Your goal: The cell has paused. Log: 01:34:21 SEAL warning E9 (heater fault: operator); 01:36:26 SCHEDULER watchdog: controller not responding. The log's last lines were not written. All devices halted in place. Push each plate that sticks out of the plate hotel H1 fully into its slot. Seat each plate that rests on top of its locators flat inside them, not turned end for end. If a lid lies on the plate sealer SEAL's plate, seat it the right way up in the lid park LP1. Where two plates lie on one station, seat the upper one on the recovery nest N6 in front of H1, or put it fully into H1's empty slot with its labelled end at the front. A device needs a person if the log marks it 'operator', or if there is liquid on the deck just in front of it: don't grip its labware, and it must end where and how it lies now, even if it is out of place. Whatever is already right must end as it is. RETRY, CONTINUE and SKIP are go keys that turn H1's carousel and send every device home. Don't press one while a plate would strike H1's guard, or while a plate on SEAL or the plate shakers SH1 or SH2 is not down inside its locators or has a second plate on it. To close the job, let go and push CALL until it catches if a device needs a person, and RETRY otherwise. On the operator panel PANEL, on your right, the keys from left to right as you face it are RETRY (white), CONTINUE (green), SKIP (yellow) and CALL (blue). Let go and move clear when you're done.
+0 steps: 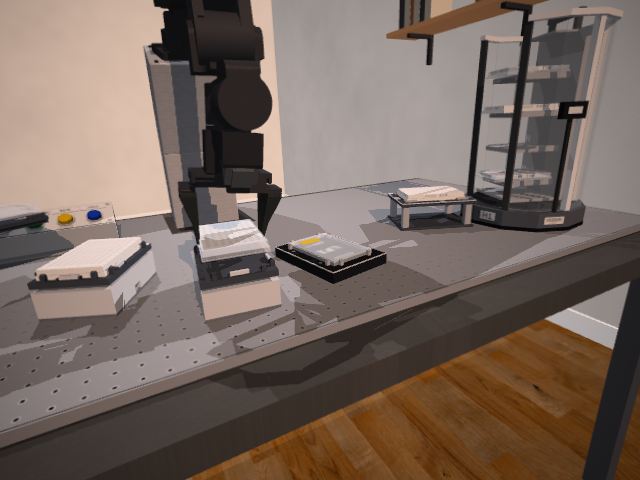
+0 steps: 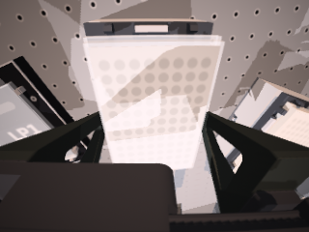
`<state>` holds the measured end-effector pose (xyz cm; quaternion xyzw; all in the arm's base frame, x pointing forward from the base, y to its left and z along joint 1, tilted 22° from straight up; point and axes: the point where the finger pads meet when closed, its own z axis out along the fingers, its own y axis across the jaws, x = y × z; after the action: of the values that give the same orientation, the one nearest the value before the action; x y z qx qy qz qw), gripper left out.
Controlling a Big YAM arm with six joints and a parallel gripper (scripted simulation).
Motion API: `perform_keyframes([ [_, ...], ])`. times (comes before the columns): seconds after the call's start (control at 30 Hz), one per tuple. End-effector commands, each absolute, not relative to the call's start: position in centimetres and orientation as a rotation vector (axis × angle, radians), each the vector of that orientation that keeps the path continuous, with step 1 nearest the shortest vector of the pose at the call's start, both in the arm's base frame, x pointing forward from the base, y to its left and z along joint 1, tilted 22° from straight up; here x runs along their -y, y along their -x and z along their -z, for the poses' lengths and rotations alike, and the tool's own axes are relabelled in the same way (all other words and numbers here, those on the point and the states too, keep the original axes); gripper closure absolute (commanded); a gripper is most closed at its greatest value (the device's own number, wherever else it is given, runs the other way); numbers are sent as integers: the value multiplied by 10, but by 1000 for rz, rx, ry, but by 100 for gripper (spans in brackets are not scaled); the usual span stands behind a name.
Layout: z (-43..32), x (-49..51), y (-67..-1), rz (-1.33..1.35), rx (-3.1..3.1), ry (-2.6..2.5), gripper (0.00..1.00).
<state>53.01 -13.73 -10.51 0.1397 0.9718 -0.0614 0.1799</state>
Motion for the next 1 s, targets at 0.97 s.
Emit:
perform_keyframes([
  [0.97,103,138,-537,175,-2730,-395,16],
])
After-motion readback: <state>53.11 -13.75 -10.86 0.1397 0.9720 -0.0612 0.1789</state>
